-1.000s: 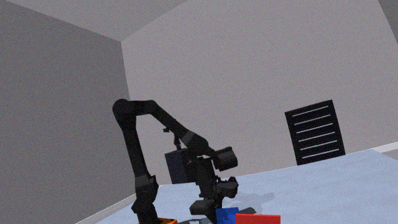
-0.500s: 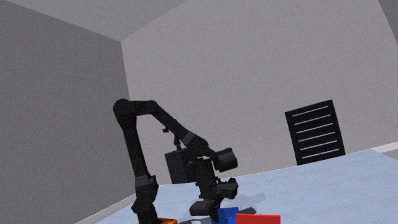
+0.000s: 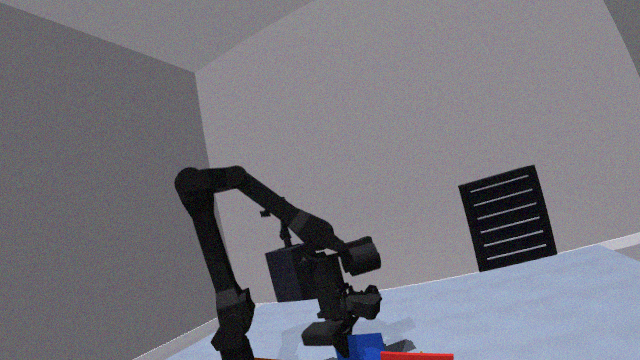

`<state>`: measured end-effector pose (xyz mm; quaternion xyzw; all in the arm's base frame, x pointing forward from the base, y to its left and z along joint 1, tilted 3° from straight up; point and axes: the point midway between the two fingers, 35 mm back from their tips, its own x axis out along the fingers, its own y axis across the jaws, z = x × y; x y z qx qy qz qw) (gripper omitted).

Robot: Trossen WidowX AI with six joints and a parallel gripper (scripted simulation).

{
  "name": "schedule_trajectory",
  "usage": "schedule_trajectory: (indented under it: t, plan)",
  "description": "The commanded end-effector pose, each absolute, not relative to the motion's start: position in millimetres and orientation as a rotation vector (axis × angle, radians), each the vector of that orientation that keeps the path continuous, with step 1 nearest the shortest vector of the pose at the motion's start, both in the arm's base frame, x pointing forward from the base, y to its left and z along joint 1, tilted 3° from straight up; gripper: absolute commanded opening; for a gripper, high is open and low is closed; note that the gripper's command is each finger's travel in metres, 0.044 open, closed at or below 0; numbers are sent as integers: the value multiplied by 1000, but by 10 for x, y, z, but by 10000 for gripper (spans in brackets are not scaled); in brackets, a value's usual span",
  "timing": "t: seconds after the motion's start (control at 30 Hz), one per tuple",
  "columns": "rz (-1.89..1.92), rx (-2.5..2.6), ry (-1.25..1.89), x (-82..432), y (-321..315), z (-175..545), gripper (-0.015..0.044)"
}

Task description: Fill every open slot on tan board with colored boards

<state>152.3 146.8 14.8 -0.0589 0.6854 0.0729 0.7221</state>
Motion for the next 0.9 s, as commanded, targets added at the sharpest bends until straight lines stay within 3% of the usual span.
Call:
schedule_trajectory:
  t: [0.0,0.87]
  plan:
    - [163,-124,1505,1539,1482,232,0]
    - [163,-124,1504,1509,1471,734,0]
